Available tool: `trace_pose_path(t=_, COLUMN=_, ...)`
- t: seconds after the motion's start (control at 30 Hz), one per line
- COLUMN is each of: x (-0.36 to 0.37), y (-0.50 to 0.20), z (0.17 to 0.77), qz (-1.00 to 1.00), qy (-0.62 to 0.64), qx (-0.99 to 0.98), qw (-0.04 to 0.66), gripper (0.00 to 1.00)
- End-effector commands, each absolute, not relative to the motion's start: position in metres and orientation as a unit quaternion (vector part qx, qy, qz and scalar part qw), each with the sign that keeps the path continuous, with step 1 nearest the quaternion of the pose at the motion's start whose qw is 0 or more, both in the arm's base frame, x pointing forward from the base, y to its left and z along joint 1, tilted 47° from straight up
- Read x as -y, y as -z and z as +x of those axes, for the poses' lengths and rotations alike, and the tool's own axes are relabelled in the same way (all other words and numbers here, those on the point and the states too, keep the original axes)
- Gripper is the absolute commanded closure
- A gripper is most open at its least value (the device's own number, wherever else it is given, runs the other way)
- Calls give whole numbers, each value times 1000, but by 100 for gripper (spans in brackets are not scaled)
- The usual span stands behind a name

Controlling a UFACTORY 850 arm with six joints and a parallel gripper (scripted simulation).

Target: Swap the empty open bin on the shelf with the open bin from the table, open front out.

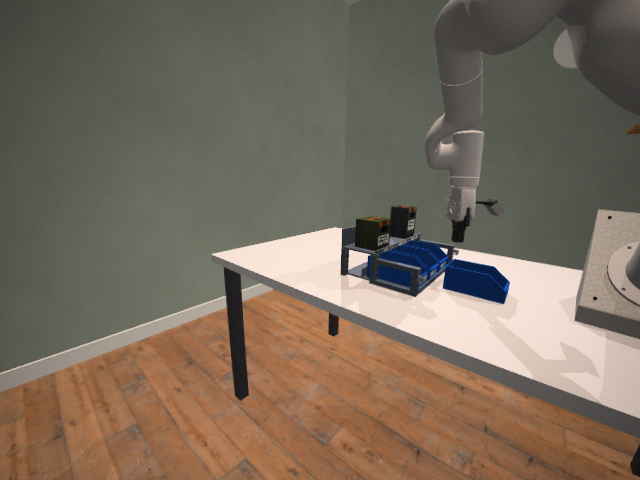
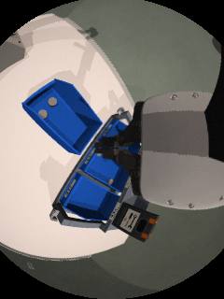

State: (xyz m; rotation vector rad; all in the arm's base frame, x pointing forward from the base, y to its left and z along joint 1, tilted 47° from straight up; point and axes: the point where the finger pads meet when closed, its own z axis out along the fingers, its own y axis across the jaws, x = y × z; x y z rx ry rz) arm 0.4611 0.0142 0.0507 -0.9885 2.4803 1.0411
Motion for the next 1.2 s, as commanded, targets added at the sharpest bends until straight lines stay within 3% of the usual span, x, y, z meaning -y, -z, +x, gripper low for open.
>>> trace_pose_path(t=0.0, x=6, y=-18, z=496, qz=-454, qy=-342, qx=-799, qw=194, gripper=100)
trace_pose_path(t=0.5, x=34, y=33, z=531, qz=-670, qy=-270, qx=-627, qw=290, gripper=100)
trace_pose_path(t=0.73, x=34, y=33, z=531, qz=-677, qy=-268, qx=-620, qw=294, gripper=100)
trace_pose_path(t=0.77, x=34, y=33, z=531, qz=-677, qy=-268, qx=-620, qw=294, gripper=5)
trace_pose_path(t=1.17, x=34, y=33, z=531, qz=-677, qy=-268, qx=-620, qw=294, gripper=5)
